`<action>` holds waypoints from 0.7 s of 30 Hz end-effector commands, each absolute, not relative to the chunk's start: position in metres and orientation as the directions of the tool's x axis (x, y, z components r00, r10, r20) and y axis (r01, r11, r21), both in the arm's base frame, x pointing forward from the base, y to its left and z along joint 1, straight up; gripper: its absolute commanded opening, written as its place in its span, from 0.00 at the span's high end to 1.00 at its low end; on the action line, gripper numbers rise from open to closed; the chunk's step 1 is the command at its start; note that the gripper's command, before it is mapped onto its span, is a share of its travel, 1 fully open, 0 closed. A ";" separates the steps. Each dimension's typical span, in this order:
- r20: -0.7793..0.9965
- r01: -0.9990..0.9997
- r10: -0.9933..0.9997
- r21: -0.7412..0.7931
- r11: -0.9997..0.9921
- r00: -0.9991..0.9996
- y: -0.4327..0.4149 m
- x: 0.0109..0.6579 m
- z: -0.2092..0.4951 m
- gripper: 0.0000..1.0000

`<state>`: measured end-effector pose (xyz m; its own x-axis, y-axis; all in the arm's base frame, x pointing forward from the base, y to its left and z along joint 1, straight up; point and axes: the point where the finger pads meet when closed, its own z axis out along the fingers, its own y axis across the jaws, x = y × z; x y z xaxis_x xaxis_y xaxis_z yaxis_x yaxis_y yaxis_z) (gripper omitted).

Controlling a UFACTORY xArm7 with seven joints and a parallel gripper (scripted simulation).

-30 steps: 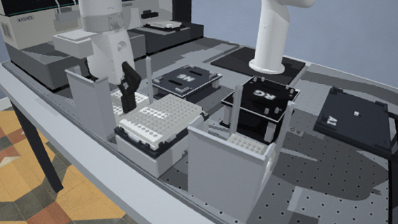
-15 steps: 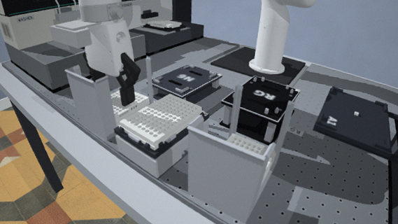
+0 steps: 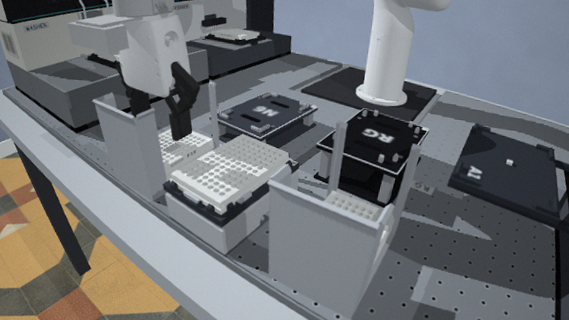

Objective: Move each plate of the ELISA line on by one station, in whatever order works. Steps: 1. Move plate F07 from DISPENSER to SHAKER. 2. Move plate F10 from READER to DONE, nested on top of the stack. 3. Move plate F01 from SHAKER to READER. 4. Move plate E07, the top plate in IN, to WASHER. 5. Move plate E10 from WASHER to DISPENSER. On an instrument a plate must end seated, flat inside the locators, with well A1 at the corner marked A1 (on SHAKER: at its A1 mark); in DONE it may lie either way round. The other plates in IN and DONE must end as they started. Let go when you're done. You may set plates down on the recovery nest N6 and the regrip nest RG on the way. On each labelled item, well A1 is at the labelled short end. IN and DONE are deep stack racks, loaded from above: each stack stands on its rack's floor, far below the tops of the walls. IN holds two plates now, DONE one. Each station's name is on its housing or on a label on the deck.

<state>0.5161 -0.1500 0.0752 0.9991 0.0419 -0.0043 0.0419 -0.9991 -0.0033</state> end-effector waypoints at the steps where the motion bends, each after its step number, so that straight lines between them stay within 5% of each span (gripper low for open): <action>1: 0.000 0.042 0.042 -0.002 -0.999 0.999 -0.150 0.518 0.083 0.00; 21: 0.000 0.042 0.042 -0.002 -0.999 0.999 -0.151 0.518 0.107 0.00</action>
<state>0.5163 -0.1501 0.1005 0.9991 0.0419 -0.0042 0.0419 -0.9991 -0.0032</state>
